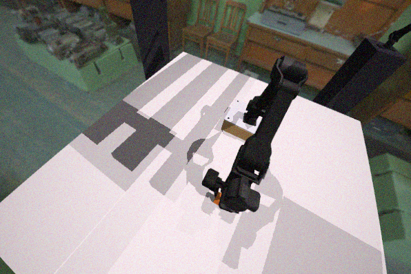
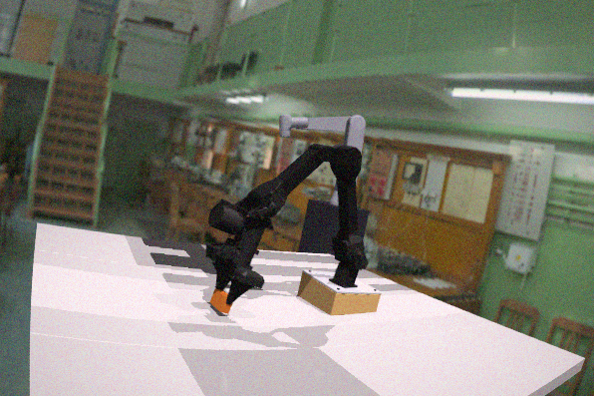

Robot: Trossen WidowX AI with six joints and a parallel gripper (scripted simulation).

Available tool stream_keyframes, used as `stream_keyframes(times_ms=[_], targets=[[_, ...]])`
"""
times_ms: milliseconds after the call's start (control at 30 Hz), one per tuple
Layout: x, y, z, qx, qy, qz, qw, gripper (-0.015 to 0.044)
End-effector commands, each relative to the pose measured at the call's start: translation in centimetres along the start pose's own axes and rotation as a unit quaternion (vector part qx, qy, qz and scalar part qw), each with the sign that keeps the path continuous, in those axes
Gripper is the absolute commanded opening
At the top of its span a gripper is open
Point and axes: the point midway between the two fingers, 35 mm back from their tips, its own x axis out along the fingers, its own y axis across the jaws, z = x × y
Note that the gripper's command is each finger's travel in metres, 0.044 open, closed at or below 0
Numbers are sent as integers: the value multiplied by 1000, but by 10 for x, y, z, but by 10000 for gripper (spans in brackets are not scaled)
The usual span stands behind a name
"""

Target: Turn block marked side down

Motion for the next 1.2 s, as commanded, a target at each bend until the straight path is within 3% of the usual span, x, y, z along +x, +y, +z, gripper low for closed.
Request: stream_keyframes(times_ms=[0,567,800,1167], targets=[[-1,0,0,2,-38,-3,999,0],[-5,0,-9,3,-164,-1,986,0],[-5,0,-10,4,-170,-1,985,0],[22,0,-1,1,-239,-3,971,0]])
